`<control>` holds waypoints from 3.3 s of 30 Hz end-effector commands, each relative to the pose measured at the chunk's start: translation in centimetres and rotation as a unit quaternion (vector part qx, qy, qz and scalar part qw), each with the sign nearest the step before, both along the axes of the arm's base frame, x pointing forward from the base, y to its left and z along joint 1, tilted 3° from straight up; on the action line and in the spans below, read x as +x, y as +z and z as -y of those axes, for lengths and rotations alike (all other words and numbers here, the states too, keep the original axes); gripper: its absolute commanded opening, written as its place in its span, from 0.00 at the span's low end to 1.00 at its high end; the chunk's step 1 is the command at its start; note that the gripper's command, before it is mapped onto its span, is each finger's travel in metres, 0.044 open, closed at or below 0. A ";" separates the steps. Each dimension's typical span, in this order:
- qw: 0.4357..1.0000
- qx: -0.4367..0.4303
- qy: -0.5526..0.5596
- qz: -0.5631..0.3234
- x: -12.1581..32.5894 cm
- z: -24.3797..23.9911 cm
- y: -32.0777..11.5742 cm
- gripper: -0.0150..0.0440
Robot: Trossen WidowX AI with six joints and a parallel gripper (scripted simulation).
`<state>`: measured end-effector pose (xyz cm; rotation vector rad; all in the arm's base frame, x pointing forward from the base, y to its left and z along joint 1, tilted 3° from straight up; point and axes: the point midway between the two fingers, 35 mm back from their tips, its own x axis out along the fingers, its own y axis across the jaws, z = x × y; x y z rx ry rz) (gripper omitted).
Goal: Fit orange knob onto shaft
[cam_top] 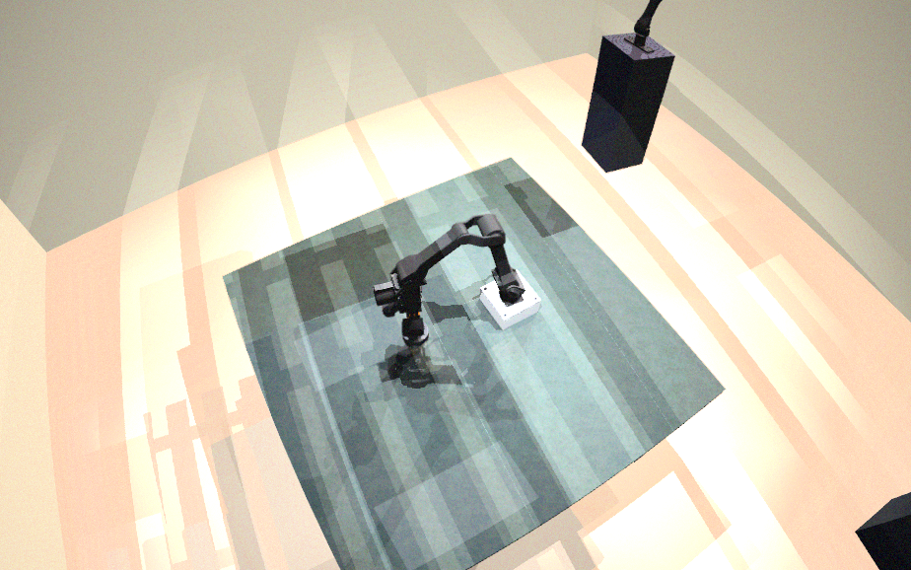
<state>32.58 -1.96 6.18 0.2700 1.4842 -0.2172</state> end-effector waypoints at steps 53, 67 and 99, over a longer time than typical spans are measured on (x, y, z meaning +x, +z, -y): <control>0.994 0.008 -0.106 -0.003 0.0 0.0 0.4 0.25; 0.978 0.015 -0.209 -0.005 0.0 0.0 0.1 0.25; 0.978 0.015 -0.209 -0.005 0.0 0.0 0.4 0.25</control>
